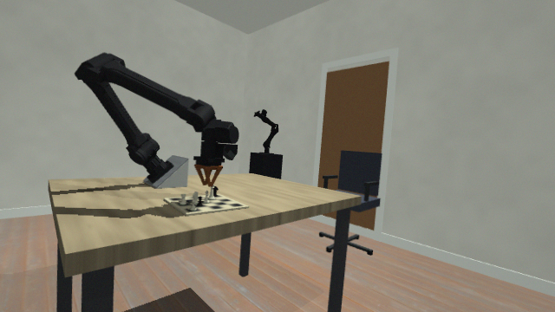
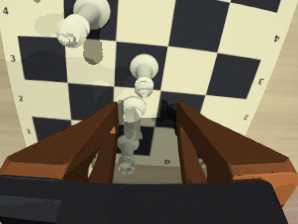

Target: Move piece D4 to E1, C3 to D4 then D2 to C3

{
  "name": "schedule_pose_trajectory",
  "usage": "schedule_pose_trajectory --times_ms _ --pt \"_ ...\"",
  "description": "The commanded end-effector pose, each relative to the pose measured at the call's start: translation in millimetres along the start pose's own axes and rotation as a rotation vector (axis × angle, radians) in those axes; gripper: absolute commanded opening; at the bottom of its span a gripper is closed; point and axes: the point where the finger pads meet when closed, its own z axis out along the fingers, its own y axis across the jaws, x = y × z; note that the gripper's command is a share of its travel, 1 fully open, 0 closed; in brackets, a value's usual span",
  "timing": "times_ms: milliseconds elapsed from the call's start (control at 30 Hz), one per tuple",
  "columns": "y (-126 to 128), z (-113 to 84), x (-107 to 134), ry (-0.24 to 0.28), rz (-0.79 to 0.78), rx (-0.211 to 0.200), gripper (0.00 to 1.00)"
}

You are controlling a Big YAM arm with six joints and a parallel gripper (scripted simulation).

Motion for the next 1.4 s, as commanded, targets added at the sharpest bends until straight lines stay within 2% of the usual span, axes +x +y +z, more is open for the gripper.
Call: schedule_pose_trajectory --times_ms 0,900,933,1367 --pt "-3.2 9.5 1.0 0.003 0.001 -0.012 0.35" --pt "1.6 11.3 3.9 0.004 -0.005 -0.017 0.35" --pt "-10.7 3.4 7.1 -0.003 0.014 0.004 0.35" --pt "-10.4 2.6 7.9 -0.004 0.017 0.005 0.35"
